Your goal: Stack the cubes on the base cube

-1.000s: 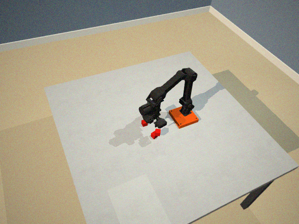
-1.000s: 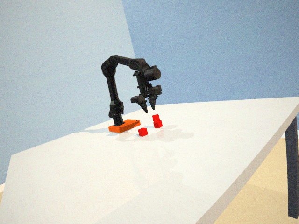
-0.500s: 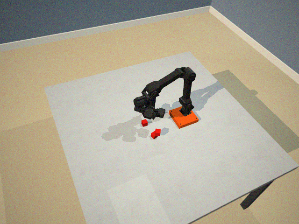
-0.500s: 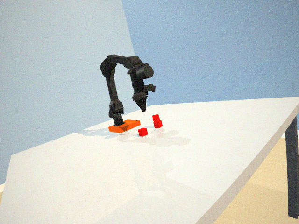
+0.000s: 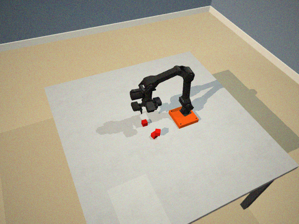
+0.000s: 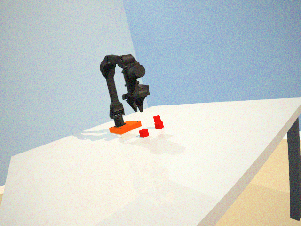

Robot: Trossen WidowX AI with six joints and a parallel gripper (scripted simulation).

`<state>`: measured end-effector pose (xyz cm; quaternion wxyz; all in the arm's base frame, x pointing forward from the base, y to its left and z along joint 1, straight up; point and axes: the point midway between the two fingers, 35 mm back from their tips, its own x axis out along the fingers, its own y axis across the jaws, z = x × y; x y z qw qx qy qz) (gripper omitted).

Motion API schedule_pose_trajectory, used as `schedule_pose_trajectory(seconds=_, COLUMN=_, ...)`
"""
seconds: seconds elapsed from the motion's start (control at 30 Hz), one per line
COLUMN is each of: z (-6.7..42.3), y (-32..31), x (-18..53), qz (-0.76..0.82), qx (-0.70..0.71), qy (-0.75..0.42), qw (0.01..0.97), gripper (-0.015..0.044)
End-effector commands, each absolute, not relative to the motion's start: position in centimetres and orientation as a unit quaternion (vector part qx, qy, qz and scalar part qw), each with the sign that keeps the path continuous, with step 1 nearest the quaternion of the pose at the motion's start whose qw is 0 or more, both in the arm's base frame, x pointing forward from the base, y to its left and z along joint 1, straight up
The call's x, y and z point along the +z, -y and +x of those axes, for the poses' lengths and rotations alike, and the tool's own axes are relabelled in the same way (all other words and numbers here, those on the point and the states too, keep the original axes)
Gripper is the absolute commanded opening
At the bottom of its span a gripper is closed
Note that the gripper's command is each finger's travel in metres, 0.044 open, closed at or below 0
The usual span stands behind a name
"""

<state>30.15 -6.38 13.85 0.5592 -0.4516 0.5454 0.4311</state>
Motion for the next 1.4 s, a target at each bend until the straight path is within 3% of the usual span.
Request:
schedule_pose_trajectory(seconds=0.0, z=30.1, y=6.7, x=13.8, qz=-0.463, qx=0.445, qy=-0.538, qw=0.546, gripper=0.0265)
schedule_pose_trajectory(seconds=0.4, z=30.3, y=6.8, x=7.7, qz=-0.463, qx=0.445, qy=-0.538, qw=0.546, gripper=0.0265)
schedule_pose_trajectory(seconds=1.37, z=30.4, y=6.8, x=3.5, qz=-0.463, qx=0.445, qy=-0.538, qw=0.545, gripper=0.0265)
